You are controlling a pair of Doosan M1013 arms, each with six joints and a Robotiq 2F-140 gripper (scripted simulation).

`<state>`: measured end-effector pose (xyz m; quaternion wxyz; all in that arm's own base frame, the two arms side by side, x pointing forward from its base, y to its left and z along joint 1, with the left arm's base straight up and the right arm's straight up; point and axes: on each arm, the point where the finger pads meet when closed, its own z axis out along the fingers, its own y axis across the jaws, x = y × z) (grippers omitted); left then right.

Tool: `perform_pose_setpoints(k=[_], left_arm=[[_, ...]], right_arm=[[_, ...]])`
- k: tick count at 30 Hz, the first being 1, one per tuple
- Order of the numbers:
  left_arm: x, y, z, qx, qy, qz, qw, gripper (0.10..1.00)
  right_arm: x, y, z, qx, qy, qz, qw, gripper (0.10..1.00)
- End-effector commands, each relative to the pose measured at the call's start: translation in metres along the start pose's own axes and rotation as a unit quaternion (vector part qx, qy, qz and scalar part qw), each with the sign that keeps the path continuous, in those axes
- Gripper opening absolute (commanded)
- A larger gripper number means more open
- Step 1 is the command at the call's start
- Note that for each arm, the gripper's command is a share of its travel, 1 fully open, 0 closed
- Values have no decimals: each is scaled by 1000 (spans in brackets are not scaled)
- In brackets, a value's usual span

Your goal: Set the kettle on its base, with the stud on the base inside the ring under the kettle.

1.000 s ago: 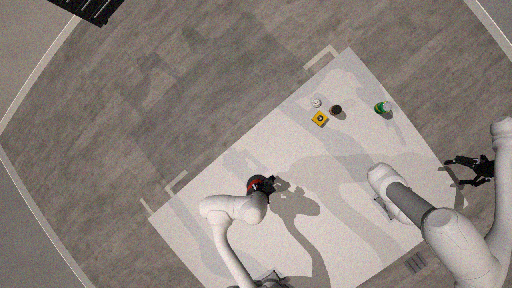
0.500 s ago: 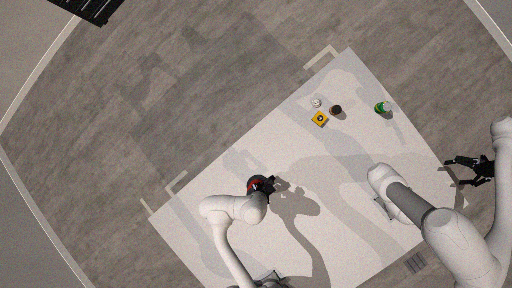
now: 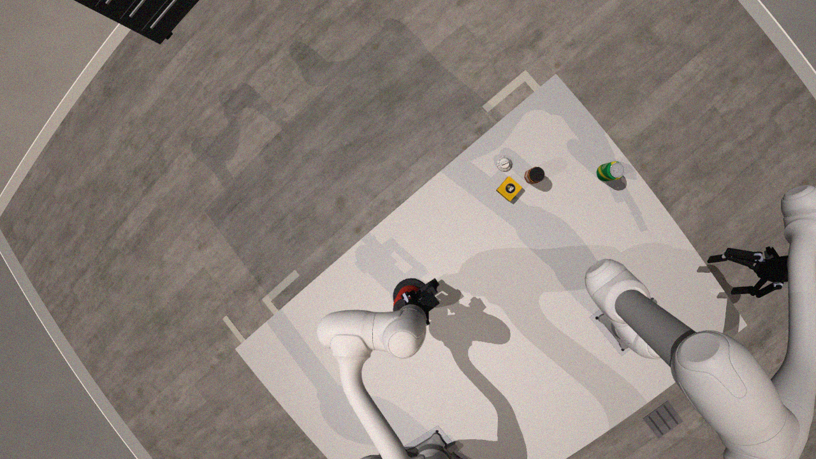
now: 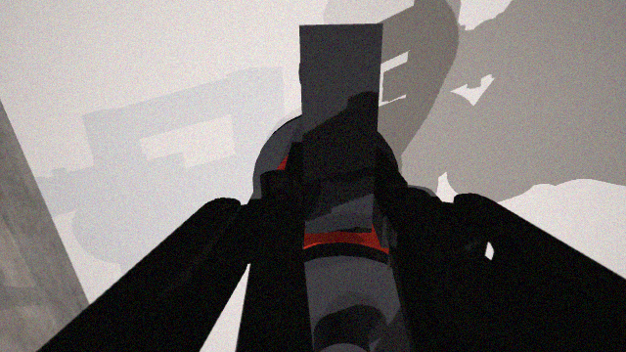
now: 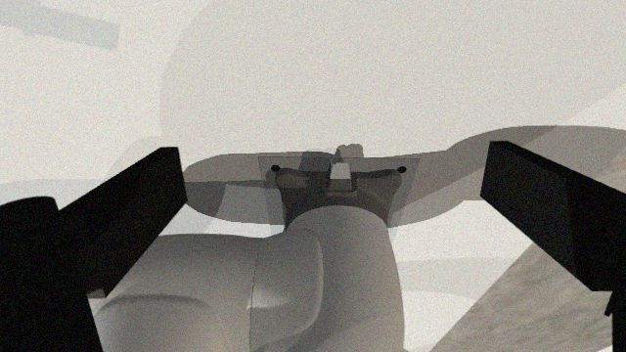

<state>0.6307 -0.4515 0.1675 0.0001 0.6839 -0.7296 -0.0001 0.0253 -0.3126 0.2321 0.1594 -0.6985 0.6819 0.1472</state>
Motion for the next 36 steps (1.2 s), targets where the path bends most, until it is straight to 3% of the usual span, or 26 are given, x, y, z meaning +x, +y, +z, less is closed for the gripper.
perform_pose_setpoints(k=[1, 36], left_arm=[[0, -1, -1, 1, 0, 0, 1000, 99], [0, -1, 2, 1, 0, 0, 1000, 99]], right_arm=[[0, 0, -1, 0, 1, 0, 1000, 1000], [0, 0, -1, 0, 1, 0, 1000, 1000]])
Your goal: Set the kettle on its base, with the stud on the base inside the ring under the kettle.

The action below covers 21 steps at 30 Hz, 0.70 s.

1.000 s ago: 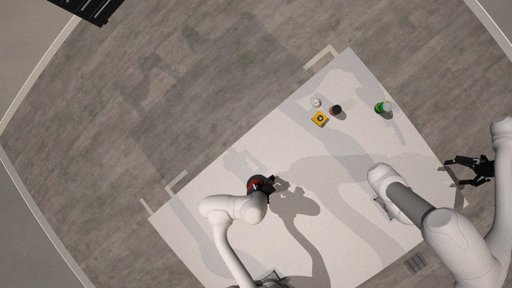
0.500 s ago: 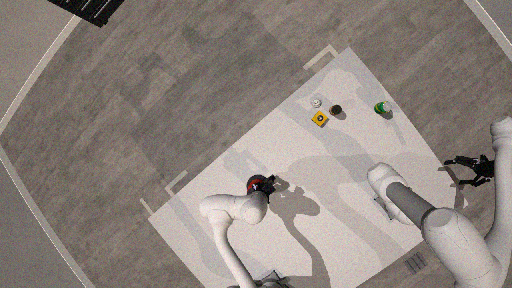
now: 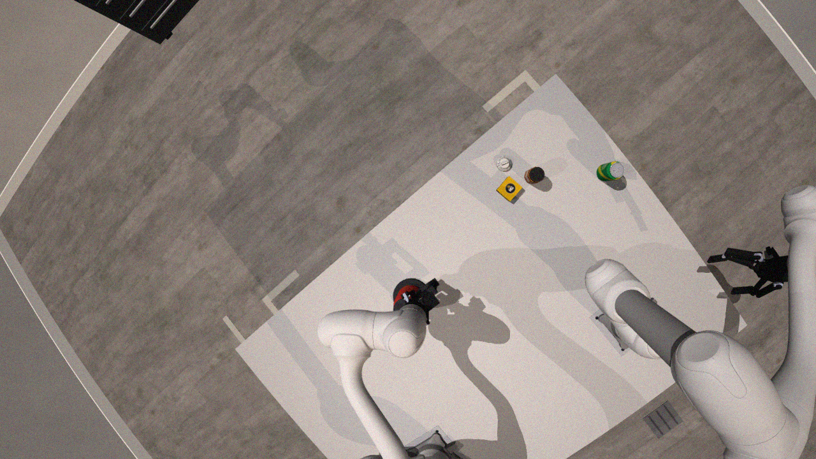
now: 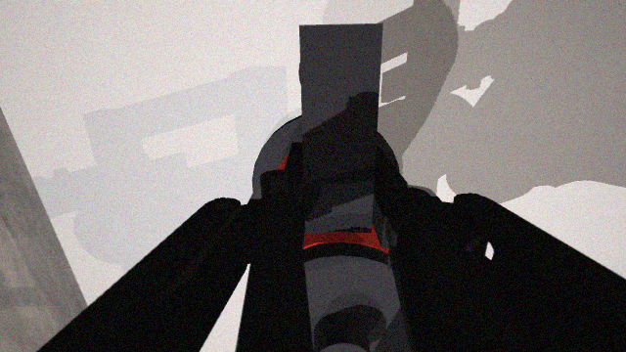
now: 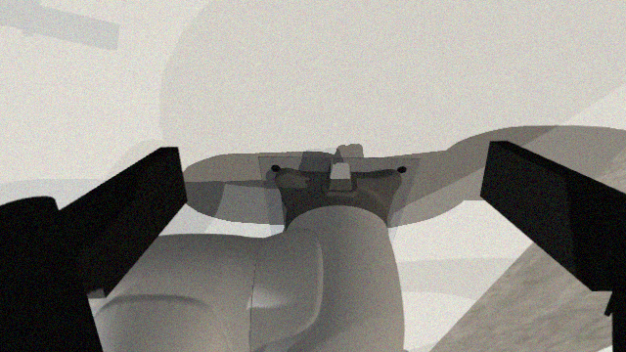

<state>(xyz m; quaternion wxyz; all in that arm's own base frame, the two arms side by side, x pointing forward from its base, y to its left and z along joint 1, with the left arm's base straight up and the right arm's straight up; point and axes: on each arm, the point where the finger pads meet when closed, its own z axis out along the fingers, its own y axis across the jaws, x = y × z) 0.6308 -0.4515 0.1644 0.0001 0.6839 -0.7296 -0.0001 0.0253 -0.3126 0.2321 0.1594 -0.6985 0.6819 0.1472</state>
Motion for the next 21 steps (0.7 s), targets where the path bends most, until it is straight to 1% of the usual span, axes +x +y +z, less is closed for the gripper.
perform_pose_setpoints(k=[1, 20, 21], left_arm=[[0, 0, -1, 1, 0, 0, 1000, 99], [0, 0, 2, 1, 0, 0, 1000, 99], [0, 0, 2, 1, 0, 0, 1000, 522]], right_arm=[[0, 0, -1, 0, 1, 0, 1000, 1000], [0, 0, -1, 0, 1, 0, 1000, 1000], [0, 0, -1, 0, 1, 0, 1000, 1000]])
